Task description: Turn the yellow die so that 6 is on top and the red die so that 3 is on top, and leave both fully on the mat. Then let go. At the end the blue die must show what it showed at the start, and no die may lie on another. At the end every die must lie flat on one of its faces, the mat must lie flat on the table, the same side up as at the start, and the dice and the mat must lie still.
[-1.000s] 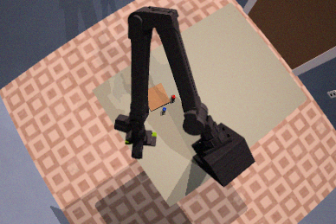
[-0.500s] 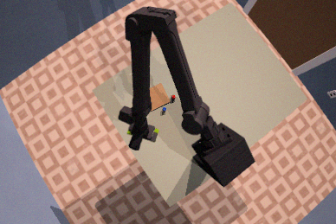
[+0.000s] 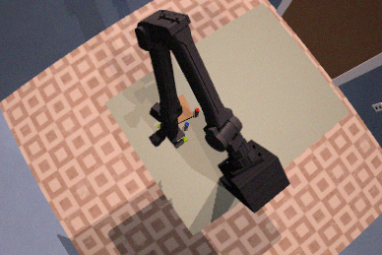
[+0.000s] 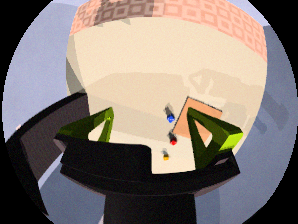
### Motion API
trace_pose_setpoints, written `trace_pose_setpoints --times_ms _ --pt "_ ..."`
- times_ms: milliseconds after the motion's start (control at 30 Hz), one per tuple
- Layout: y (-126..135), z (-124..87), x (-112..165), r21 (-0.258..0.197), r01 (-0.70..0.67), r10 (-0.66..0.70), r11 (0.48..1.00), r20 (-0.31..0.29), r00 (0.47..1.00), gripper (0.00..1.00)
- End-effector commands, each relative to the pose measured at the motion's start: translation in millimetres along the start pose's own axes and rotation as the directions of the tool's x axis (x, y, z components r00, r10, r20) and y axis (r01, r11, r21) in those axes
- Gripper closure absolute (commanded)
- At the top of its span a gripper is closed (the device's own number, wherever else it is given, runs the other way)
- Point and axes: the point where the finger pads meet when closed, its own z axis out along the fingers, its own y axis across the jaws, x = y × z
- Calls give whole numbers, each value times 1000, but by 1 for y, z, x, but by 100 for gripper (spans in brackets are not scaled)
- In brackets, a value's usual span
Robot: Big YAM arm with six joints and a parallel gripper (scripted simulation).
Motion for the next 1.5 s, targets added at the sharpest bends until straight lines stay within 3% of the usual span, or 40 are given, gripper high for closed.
trace_pose_setpoints --times_ms 0,100,167,233,433,467,500,600,633,667,767,867,900,967,1067,1133,1233,1467 --pt "-6 11 22 12 -167 167 986 -13 986 0" --pt "-16 17 52 36 -304 305 952 -17 952 0" --pt "-16 17 52 36 -304 305 952 -17 952 0" --pt "-24 21 82 63 -428 430 902 -16 903 0" --pt "-34 24 129 106 -589 593 801 -4 805 0" --pt "-37 24 148 124 -645 650 754 5 760 0" --pt "-37 24 151 126 -653 658 747 6 753 0" --pt "-41 21 189 162 -749 755 643 29 655 0" --pt "-41 21 193 165 -757 764 632 32 644 0" --pt "-42 19 210 180 -793 800 582 45 598 0" --pt "-42 19 213 182 -798 805 575 47 591 0" --pt "-42 9 262 221 -878 887 426 92 453 0" --pt "-42 9 262 221 -878 887 424 92 452 0" --pt "-40 3 286 238 -907 916 348 118 383 0" --pt "-38 -3 308 252 -927 936 278 144 320 0" --pt "-37 -6 314 255 -932 941 257 152 301 0" --pt "-34 -1 300 230 -936 940 266 152 305 0" --pt "-30 -4 309 244 -936 945 252 144 292 0"
